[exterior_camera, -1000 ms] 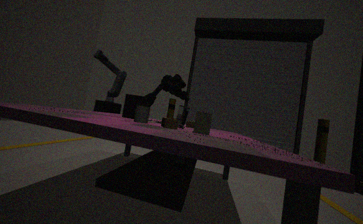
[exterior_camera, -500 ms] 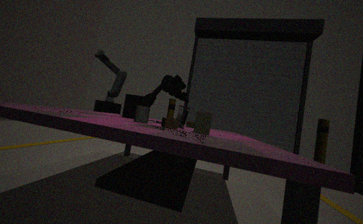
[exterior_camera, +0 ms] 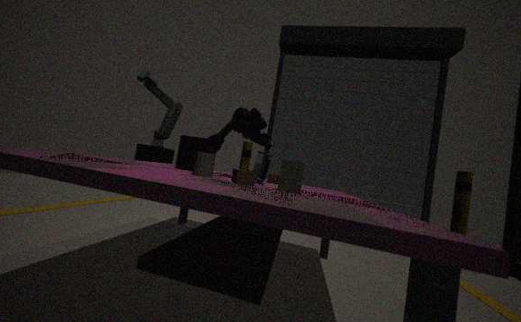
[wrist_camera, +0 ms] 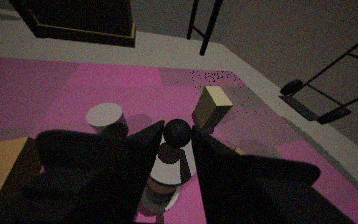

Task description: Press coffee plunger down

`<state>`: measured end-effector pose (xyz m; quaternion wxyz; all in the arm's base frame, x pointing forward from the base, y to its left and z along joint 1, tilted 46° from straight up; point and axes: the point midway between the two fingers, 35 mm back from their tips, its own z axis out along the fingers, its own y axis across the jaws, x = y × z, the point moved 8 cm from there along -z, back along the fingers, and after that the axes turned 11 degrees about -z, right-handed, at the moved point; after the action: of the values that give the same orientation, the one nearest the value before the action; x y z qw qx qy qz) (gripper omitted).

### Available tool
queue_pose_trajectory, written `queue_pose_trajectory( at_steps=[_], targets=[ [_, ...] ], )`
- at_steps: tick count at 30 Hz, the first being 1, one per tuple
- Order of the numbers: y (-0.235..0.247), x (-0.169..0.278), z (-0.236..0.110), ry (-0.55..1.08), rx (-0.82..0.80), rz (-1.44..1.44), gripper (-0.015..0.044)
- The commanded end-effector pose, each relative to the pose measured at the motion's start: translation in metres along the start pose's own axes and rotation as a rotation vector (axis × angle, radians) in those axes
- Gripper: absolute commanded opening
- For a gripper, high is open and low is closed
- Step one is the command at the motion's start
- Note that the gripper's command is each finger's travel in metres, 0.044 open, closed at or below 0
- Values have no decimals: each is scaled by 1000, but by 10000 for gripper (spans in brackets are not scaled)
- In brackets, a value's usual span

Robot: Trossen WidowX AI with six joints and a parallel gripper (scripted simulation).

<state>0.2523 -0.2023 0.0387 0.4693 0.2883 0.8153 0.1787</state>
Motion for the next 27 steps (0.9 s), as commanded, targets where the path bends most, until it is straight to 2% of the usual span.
queue_pose_trajectory(
  at_steps=[1, 27],
  targets=[
    [1, 6, 4, 30, -13, 16, 123],
    [-1, 5, 6, 30, -13, 16, 123]
  ],
)
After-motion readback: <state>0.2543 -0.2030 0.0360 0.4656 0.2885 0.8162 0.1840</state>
